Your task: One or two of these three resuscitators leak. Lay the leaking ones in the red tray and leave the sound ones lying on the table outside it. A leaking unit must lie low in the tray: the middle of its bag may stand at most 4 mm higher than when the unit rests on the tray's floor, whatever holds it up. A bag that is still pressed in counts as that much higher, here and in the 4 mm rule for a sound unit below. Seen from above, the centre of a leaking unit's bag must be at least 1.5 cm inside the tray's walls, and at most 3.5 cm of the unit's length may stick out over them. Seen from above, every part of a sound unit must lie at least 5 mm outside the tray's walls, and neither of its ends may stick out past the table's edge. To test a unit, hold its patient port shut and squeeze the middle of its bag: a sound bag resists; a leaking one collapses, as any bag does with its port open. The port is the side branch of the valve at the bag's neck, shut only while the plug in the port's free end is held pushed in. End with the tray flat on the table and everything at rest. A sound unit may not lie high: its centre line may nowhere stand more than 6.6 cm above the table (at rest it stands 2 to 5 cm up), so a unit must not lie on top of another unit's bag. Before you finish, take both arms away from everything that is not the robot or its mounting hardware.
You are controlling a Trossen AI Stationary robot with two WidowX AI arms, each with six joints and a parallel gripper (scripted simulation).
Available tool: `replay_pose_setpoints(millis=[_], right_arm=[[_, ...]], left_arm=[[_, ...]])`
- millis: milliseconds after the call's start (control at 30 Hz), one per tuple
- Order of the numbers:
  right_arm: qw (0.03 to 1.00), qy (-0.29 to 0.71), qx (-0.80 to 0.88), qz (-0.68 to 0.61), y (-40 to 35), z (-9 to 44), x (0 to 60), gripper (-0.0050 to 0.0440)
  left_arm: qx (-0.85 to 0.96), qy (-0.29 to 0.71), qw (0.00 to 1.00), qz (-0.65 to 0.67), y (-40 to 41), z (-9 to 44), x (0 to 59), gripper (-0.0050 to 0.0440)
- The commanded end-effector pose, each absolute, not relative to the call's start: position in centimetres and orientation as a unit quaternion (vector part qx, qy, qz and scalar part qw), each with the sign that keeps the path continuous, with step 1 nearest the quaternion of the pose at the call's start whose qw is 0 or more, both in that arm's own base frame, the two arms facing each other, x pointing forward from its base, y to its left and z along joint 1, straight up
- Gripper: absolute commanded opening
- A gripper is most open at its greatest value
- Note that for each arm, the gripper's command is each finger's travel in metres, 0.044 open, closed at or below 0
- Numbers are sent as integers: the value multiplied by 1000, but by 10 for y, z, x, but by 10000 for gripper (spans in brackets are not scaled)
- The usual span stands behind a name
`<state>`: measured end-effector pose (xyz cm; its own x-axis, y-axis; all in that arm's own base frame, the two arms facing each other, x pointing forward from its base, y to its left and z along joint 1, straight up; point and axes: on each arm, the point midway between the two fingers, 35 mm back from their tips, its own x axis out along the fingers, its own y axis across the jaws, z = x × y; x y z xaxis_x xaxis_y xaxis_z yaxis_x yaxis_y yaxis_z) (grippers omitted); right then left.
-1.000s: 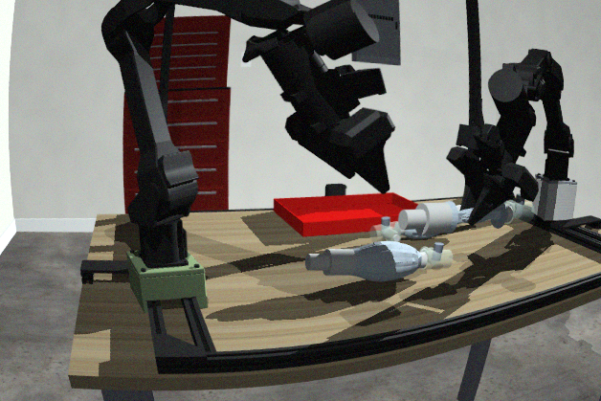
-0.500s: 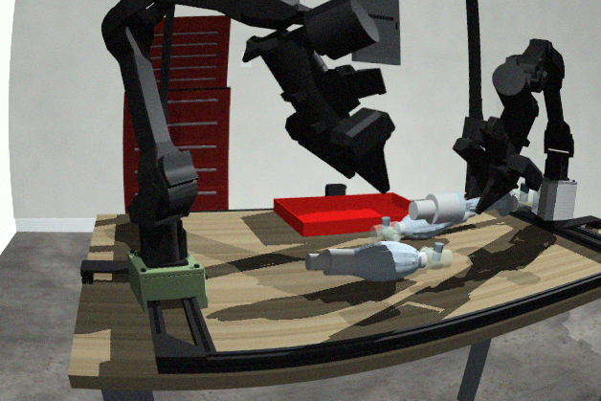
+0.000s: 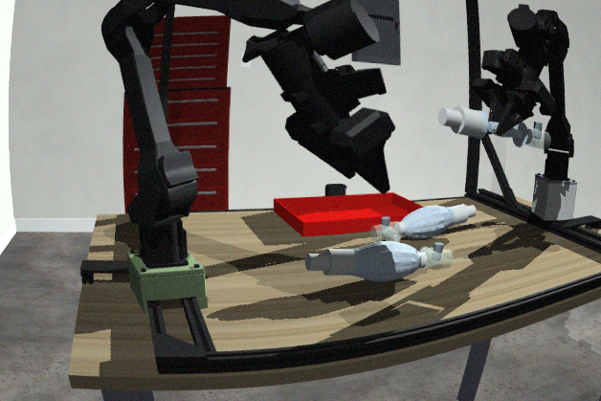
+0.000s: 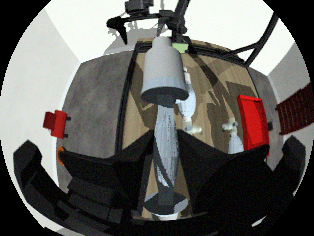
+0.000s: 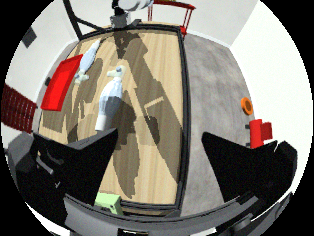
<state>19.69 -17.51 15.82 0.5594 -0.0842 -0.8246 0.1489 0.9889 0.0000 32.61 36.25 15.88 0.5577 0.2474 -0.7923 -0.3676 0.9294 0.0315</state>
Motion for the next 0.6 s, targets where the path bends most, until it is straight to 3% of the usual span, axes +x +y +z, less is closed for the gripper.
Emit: replay_pose_setpoints(millis=[0, 200, 433, 567], right_arm=[[882, 464, 35, -66, -175, 158, 197, 440], [882, 464, 35, -66, -175, 158, 197, 440], [883, 464, 35, -67, -175, 159, 197, 440], [883, 464, 35, -67, -175, 159, 197, 440]], left_arm=[[-58, 424, 886, 180, 326, 184, 298, 0], [-41, 405, 894, 189, 260, 198, 249, 0], [-47, 410, 891, 188, 260, 194, 248, 0], [-34, 396, 897, 194, 221, 189, 219, 0]])
